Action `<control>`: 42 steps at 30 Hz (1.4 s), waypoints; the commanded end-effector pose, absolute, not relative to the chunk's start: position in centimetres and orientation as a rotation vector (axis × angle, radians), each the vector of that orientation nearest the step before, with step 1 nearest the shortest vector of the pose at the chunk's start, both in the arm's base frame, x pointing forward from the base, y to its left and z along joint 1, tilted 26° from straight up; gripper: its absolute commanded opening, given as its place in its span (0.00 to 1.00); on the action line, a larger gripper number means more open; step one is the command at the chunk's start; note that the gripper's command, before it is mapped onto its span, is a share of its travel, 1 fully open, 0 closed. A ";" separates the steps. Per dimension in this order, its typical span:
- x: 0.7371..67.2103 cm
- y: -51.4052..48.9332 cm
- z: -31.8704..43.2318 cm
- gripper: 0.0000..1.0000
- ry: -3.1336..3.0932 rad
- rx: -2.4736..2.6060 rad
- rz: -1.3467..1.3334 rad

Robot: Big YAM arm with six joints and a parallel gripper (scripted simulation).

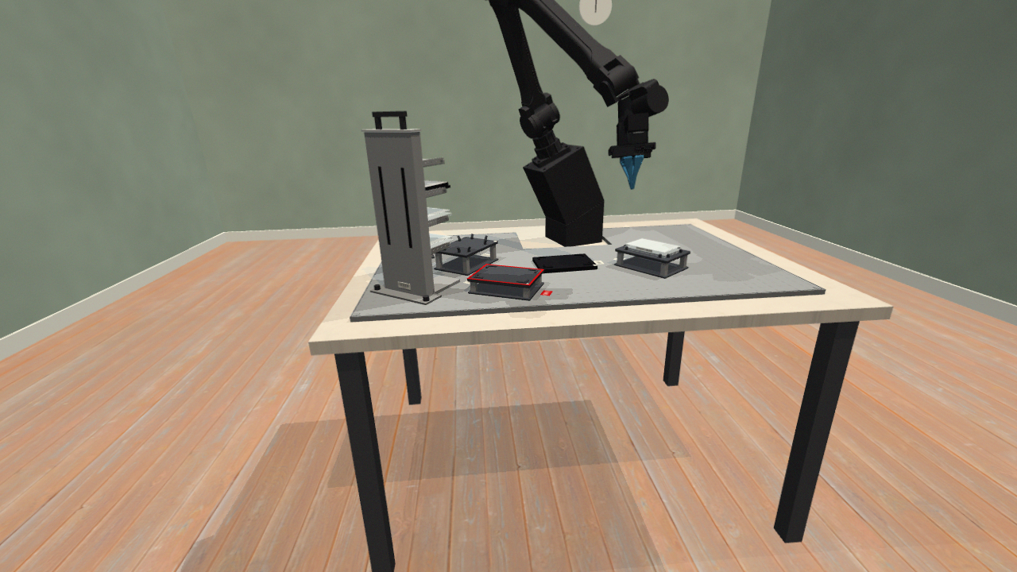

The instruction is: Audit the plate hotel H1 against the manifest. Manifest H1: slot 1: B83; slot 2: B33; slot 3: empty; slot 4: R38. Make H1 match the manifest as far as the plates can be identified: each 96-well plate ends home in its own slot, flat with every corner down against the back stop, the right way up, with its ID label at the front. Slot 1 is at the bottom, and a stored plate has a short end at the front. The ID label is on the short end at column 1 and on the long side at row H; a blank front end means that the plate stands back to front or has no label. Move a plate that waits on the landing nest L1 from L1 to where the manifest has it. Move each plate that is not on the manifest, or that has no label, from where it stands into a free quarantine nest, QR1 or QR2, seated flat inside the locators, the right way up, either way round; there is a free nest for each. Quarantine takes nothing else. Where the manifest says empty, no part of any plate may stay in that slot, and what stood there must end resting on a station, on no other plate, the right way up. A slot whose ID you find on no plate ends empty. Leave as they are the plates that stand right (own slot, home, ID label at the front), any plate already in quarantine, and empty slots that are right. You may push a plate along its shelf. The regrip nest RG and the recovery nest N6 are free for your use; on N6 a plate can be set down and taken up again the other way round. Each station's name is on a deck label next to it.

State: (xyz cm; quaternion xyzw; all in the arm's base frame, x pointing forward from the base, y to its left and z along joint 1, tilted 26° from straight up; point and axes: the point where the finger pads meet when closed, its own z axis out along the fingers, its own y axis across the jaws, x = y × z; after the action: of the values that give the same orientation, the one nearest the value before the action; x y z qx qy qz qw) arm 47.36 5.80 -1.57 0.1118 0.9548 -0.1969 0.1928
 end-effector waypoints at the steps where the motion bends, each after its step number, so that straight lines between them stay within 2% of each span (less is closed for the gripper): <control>1: 47.5 5.2 -2.4 0.00 2.683 0.299 -0.557; 3: 46.4 4.6 -2.4 0.00 2.729 0.279 -0.586; 5: 48.3 4.9 -0.2 0.00 2.720 0.271 -0.569; 6: 46.1 4.2 -0.7 0.00 2.740 0.264 -0.588; 9: 45.3 3.6 -0.6 0.00 2.740 0.264 -0.588; 20: 44.5 2.2 -0.5 0.00 2.801 0.227 -0.611; 21: 42.1 1.6 -1.7 0.00 2.837 0.215 -0.637; 35: 40.8 -0.1 -0.2 0.00 2.826 0.213 -0.621; 37: 40.2 -0.4 -0.2 0.00 2.869 0.187 -0.635; 38: 37.8 -1.0 -1.3 0.00 2.906 0.175 -0.658; 42: 37.1 -1.5 -0.1 0.00 2.877 0.185 -0.643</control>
State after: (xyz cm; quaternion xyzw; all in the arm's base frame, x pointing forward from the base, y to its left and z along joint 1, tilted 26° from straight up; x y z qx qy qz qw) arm 37.48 -0.84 -1.02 0.0663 0.9695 -0.2168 0.0933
